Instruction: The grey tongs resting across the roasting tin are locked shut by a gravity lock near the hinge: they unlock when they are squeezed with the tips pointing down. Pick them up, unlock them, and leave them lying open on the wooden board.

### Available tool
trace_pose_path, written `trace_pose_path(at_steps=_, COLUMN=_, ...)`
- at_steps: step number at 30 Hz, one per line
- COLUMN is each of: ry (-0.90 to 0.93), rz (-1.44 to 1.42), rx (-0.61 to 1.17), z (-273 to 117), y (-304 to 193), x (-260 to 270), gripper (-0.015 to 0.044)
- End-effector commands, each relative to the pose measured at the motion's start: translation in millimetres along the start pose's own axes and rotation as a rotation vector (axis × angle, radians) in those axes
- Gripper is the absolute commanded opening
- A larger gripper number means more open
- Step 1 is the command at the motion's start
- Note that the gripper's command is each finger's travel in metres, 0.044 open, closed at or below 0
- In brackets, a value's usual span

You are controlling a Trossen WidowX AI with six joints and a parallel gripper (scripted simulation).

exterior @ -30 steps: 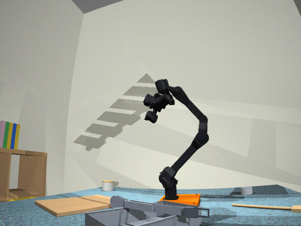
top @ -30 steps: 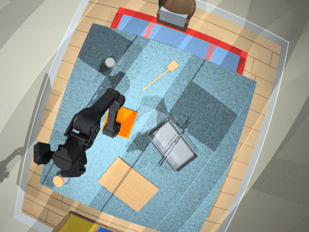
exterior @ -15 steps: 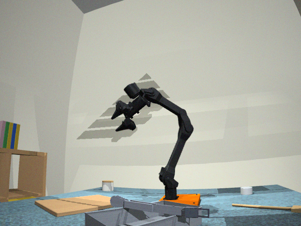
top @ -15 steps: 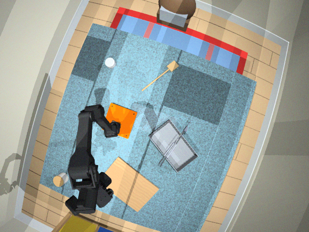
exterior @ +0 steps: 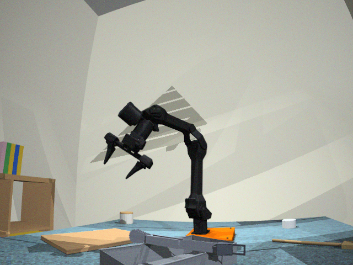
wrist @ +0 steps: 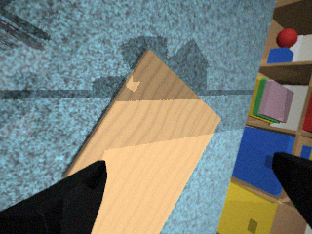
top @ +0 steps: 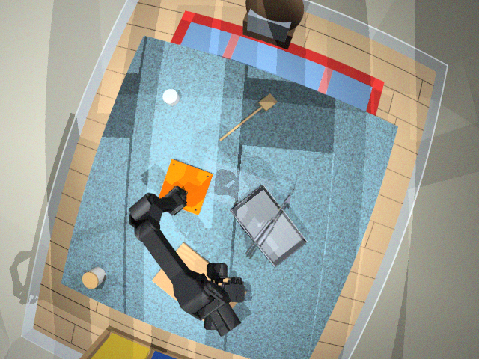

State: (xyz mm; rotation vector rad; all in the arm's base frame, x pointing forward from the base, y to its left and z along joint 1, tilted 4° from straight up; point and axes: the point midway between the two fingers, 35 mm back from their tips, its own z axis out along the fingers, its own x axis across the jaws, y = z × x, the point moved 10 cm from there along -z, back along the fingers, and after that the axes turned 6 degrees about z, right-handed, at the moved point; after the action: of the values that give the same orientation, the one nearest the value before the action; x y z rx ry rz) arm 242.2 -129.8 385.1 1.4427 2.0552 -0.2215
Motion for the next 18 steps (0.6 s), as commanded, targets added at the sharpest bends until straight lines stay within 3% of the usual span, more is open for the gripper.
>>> trace_pose_path(at_steps=1, ry=0.108, rz=-0.140, rx=-0.047, z=19, y=37, x=26, gripper=0.0440)
trace_pose_path(at_steps=11, ry=0.416, rz=-0.600, rx=-0.124, z=59, y=126, x=129, gripper=0.0440)
trace_pose_path(at_steps=18, ry=0.575, rz=-0.859, rx=-0.145, z=68, y=159, x=202, gripper=0.0440)
